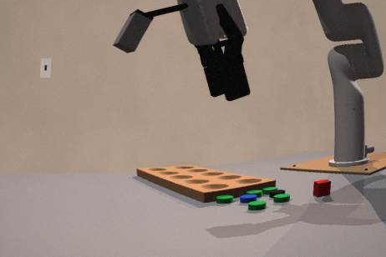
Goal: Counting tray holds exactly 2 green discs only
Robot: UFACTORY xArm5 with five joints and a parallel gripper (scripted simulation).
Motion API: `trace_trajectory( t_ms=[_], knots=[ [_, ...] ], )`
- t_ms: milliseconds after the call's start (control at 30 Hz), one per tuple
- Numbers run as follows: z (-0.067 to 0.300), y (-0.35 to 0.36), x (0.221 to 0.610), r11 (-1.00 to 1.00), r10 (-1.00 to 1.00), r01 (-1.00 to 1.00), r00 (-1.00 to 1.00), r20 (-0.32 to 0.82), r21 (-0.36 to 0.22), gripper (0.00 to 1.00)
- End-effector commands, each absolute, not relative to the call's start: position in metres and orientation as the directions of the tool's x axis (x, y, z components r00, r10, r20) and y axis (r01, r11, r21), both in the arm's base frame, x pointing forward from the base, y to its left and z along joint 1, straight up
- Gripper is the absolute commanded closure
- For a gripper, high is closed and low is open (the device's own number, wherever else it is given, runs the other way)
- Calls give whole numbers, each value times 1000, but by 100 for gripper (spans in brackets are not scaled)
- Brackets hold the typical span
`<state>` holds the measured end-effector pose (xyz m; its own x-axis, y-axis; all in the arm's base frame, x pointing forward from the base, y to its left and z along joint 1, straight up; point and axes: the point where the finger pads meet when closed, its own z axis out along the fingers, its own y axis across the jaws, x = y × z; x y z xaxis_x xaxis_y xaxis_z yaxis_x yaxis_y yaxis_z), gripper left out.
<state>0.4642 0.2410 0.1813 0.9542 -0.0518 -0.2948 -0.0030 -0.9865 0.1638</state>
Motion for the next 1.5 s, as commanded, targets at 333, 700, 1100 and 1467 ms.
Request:
trace_trajectory(
  t_ms=[333,700,1100,1467],
  knots=[
    [151,222,437,-931,358,364,923,-140,14,53],
    [122,199,400,-777,630,630,777,-15,-3,53],
    [111,197,397,-759,652,652,759,-3,-1,53],
    [21,195,396,-759,652,652,759,-3,-1,53]
  ],
)
